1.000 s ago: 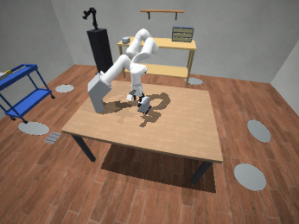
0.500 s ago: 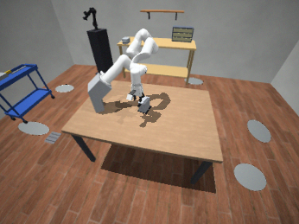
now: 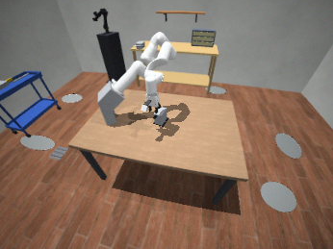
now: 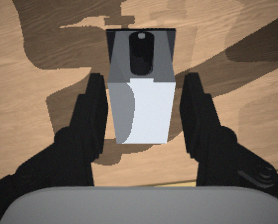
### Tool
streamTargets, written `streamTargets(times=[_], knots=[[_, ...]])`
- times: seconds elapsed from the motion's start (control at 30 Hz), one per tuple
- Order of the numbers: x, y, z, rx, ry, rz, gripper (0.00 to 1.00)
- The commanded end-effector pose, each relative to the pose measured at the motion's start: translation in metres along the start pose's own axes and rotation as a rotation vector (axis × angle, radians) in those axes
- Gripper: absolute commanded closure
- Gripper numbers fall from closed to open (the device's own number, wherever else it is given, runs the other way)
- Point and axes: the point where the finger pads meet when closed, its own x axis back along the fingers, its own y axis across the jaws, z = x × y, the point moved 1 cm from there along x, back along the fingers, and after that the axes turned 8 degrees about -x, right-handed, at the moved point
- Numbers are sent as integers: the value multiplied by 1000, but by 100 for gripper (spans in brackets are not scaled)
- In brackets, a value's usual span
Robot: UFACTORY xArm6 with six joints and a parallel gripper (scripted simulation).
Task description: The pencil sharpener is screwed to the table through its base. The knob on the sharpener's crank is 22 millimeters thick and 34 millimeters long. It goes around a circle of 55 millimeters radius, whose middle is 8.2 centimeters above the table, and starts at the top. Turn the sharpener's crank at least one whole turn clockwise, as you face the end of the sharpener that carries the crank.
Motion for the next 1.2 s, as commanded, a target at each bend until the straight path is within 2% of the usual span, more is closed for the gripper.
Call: streamTargets(times=[0.0, 0.7, 1.17], knots=[[0, -1, 0, 1, 1, 2, 46], [-14, -1, 0, 0, 0, 2, 46], [-34, -1, 0, 0, 0, 2, 46]])
